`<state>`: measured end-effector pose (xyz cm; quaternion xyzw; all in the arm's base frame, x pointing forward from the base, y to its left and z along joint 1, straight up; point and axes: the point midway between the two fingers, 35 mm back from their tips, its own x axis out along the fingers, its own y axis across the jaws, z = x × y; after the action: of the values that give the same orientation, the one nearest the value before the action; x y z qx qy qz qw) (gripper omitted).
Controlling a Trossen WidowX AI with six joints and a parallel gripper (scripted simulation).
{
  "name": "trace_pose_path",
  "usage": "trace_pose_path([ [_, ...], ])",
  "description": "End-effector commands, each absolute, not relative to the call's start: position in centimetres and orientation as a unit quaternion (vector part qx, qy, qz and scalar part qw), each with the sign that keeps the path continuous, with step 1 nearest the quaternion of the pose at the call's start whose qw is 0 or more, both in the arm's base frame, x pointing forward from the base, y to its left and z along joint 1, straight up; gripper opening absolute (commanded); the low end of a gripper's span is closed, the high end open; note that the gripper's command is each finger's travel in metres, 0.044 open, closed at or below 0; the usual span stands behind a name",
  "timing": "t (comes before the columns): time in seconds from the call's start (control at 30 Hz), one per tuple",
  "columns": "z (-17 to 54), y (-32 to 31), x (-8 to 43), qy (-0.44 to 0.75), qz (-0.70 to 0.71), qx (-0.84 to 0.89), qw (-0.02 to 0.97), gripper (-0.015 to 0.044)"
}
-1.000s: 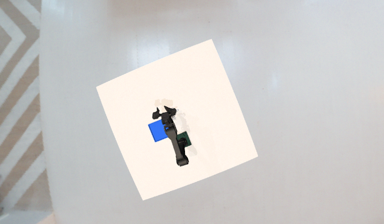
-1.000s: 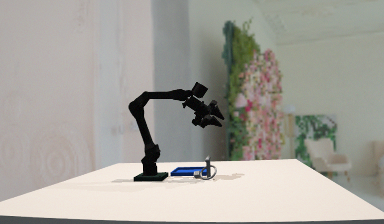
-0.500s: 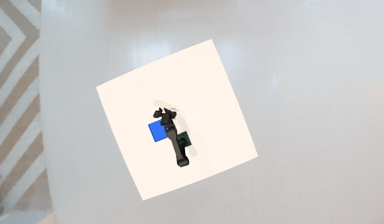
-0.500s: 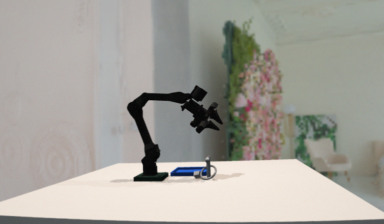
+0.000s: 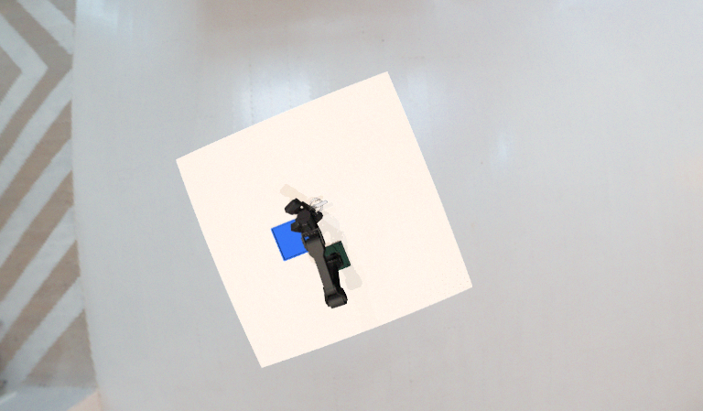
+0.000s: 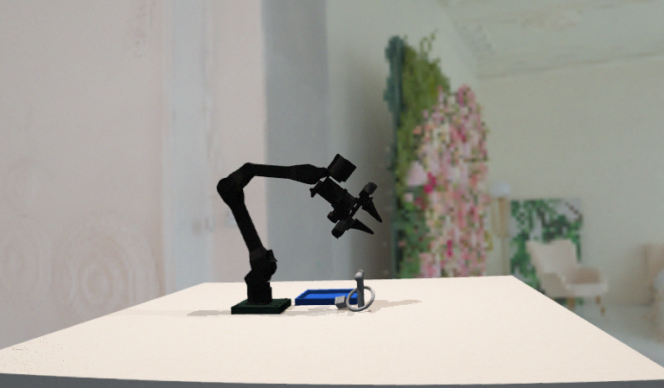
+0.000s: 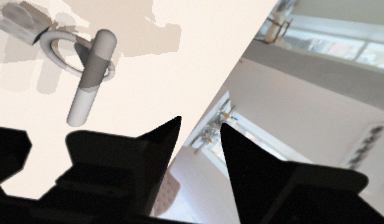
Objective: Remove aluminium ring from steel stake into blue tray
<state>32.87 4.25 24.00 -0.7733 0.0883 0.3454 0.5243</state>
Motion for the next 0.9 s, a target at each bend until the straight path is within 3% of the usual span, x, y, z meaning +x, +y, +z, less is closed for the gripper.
trace_pose_path([
  [0.0, 23.7, 4.2, 32.4, 0.107, 0.340, -0.751, 0.557, 0.0200],
  [0.87, 17.6, 3.7, 28.5, 0.296, 0.270, -0.472, 0.786, 0.0200],
])
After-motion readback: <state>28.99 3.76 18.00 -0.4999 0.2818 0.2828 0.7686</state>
